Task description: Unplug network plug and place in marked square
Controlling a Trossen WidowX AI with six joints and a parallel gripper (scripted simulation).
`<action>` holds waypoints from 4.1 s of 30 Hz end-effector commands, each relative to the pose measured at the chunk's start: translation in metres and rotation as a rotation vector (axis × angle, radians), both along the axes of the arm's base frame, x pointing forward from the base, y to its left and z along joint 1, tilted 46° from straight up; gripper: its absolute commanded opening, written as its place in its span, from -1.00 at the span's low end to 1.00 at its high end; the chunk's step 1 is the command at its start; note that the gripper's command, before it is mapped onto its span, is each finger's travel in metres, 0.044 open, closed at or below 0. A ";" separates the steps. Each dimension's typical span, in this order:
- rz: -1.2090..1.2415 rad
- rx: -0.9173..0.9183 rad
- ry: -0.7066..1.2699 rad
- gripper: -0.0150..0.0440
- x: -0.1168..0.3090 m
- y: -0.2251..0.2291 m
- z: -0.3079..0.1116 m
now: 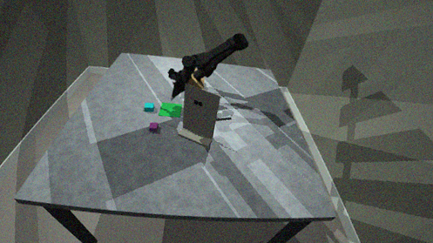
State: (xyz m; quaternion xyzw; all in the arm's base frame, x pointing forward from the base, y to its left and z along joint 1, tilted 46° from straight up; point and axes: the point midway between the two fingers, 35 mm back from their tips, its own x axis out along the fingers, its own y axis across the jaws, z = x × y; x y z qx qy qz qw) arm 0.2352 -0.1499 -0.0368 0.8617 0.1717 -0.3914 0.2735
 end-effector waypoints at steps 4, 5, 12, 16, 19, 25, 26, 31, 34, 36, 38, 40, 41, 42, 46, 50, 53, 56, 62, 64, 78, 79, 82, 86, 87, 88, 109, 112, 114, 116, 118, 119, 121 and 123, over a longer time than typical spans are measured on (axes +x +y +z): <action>0.029 0.071 0.026 -0.49 -0.009 0.002 -0.016; 0.032 0.082 0.029 -0.49 -0.010 0.003 -0.018; 0.052 0.155 0.046 -0.49 -0.020 0.008 -0.033; 0.061 0.197 0.050 -0.49 -0.026 0.011 -0.040; 0.062 0.204 0.051 -0.49 -0.026 0.012 -0.041; 0.062 0.204 0.052 -0.49 -0.025 0.016 -0.047; 0.062 0.204 0.052 -0.49 -0.024 0.017 -0.048; 0.062 0.204 0.052 -0.49 -0.023 0.021 -0.053; 0.062 0.204 0.052 -0.49 -0.022 0.023 -0.056; 0.062 0.204 0.052 -0.49 -0.022 0.025 -0.058; 0.062 0.204 0.052 -0.49 -0.021 0.027 -0.060; 0.062 0.204 0.052 -0.49 -0.021 0.028 -0.062; 0.062 0.204 0.052 -0.49 -0.021 0.029 -0.063; 0.062 0.204 0.052 -0.49 -0.020 0.030 -0.063; 0.062 0.204 0.052 -0.49 -0.020 0.034 -0.067; 0.062 0.205 0.052 -0.49 -0.019 0.037 -0.070; 0.062 0.205 0.052 -0.49 -0.019 0.040 -0.073; 0.062 0.206 0.051 -0.49 -0.018 0.043 -0.075; 0.062 0.206 0.050 -0.49 -0.018 0.048 -0.079; 0.062 0.207 0.050 -0.49 -0.018 0.050 -0.081; 0.062 0.208 0.049 -0.49 -0.016 0.055 -0.084; 0.062 0.208 0.049 -0.49 -0.015 0.056 -0.085; 0.062 0.208 0.049 -0.49 -0.015 0.057 -0.086; 0.066 0.207 0.045 -0.49 -0.015 0.055 -0.084; 0.066 0.207 0.045 -0.49 -0.015 0.055 -0.084; 0.066 0.207 0.045 -0.49 -0.015 0.055 -0.084; 0.065 0.206 0.048 0.04 -0.020 0.052 -0.078; 0.065 0.206 0.048 0.04 -0.022 0.051 -0.076; 0.065 0.206 0.049 0.04 -0.023 0.050 -0.074; 0.064 0.206 0.049 0.04 -0.024 0.050 -0.073; 0.064 0.206 0.049 0.04 -0.025 0.049 -0.072; 0.064 0.206 0.050 0.04 -0.026 0.049 -0.071; 0.064 0.206 0.050 0.04 -0.027 0.048 -0.070; 0.064 0.206 0.050 0.04 -0.028 0.048 -0.068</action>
